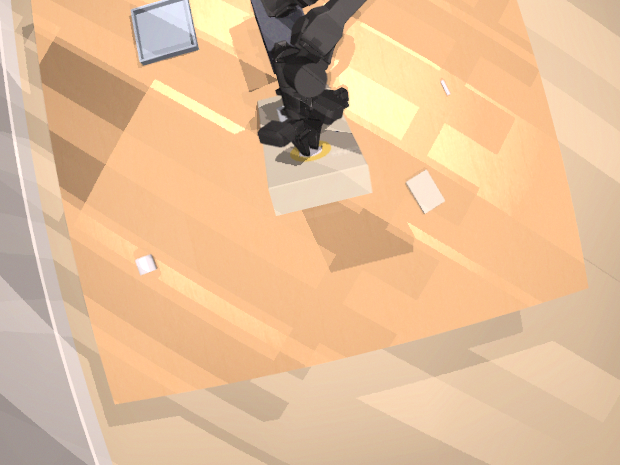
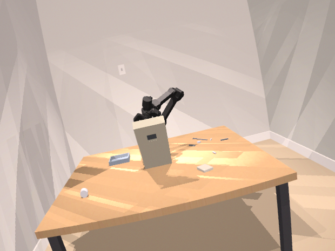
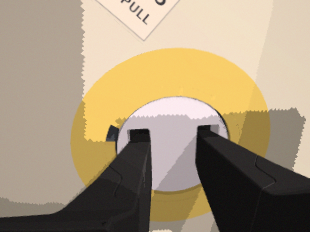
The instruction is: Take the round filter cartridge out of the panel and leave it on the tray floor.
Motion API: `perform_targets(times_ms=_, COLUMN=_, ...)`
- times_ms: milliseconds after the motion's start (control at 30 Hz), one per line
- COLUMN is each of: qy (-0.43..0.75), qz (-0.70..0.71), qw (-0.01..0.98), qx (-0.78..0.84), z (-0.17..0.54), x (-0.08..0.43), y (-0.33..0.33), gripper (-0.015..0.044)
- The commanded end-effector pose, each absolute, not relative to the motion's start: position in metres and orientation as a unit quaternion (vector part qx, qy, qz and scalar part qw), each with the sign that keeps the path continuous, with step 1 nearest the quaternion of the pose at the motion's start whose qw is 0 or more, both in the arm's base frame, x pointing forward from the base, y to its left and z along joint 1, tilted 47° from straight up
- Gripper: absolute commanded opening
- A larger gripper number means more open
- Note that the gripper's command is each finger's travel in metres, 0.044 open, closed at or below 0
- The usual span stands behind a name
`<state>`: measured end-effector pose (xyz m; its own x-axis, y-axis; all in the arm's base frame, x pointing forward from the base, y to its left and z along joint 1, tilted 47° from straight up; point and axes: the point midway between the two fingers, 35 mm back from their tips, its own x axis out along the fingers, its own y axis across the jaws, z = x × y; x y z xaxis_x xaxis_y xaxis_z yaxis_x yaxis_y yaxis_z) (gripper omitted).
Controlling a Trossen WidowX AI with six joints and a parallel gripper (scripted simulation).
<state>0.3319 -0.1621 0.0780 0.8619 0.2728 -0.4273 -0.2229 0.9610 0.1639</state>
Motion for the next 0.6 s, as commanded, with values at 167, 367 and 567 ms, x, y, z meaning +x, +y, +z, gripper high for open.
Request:
perform_targets(times_ms=167, qy=0.250, qz=0.091, qw=0.944, qx=0.196, z=0.076, x=0.337, y=-0.161, gripper=0.0000)
perform_targets(times_ms=367, qy=0.256, qz=0.070, qw=0.924, qx=0.274, z=0.076, x=0.337, y=-0.161, gripper=0.0000)
perform_targets(times_ms=567, qy=0.258, qz=0.076, qw=0.930, qx=0.250, z=0.080, x=0.327, y=-0.166, gripper=0.0000)
